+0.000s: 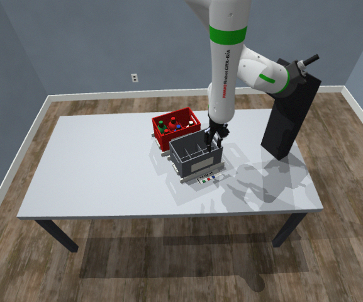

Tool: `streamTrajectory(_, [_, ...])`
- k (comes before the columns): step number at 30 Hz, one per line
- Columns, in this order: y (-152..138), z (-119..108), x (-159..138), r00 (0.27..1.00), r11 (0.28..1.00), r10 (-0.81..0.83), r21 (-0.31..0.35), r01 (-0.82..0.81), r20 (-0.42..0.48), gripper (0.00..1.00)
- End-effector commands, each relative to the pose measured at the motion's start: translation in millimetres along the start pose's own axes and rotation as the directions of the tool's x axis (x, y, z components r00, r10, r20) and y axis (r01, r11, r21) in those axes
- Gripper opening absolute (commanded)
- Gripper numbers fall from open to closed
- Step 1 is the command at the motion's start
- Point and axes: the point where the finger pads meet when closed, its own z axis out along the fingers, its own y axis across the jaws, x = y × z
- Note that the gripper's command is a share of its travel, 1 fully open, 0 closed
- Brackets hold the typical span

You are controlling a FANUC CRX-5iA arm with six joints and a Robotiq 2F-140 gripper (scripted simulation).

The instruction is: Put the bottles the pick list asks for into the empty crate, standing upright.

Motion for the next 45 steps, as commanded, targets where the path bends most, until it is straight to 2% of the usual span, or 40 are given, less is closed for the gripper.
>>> streamTrajectory(1, [0, 0, 0, 1.0, 1.0, 0.0, 0.003, 0.0, 0.01, 0.44])
streamTrajectory(18, [0, 0, 0, 1.0, 1.0, 0.0, 0.003, 0.0, 0.01, 0.44])
streamTrajectory(23, [5, -8, -23, 0.986, 0.986, 0.166, 0.001, -0.166, 0.011, 0.44])
streamTrajectory(33, [14, -22, -70, 0.897, 0.898, 0.441, -0.003, -0.441, 0.024, 0.44])
streamTrajectory(35, [14, -22, -70, 0.897, 0.898, 0.441, -0.003, -0.441, 0.024, 0.44])
streamTrajectory(36, [16, -23, -75, 0.865, 0.865, 0.501, -0.003, -0.501, 0.015, 0.44])
streamTrajectory(45, [24, -36, -117, 0.732, 0.733, 0.679, -0.016, -0.68, 0.055, 0.44])
